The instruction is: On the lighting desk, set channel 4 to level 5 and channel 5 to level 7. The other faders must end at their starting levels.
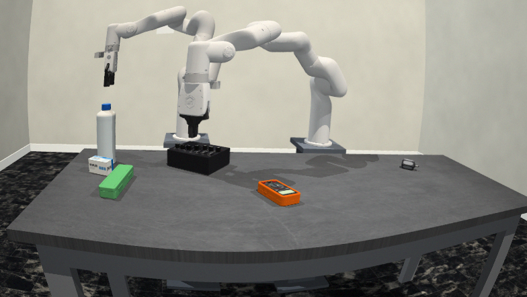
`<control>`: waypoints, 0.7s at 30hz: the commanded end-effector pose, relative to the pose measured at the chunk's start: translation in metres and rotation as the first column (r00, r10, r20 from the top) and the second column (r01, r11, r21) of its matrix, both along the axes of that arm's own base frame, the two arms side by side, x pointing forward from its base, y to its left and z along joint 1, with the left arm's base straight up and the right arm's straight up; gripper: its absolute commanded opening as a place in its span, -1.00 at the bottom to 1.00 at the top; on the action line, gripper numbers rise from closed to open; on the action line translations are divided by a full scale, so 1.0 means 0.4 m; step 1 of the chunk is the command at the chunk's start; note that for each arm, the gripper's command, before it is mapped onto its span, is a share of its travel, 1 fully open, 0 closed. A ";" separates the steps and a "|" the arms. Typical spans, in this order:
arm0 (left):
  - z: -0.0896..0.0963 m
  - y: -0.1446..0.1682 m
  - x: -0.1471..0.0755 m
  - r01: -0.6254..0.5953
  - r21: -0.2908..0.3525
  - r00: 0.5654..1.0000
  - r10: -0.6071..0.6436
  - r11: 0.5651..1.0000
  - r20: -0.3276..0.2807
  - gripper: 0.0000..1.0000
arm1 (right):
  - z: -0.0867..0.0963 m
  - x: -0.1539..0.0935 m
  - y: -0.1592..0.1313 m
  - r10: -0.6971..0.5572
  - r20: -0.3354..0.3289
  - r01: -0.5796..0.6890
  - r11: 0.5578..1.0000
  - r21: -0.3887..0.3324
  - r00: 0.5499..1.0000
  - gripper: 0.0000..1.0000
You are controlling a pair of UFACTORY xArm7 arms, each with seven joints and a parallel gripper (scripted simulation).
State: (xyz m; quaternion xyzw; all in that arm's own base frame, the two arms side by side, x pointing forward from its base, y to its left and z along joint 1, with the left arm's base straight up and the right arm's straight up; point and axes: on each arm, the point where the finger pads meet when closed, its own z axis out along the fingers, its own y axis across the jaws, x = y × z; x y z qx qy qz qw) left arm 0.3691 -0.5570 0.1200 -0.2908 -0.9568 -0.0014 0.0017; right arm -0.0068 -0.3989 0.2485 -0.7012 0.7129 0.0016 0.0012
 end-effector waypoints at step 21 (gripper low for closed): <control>0.002 0.008 0.001 0.140 -0.002 0.990 -0.140 0.990 -0.003 -1.00 | 0.004 0.001 -0.003 0.000 0.001 0.000 1.000 -0.004 1.000 1.00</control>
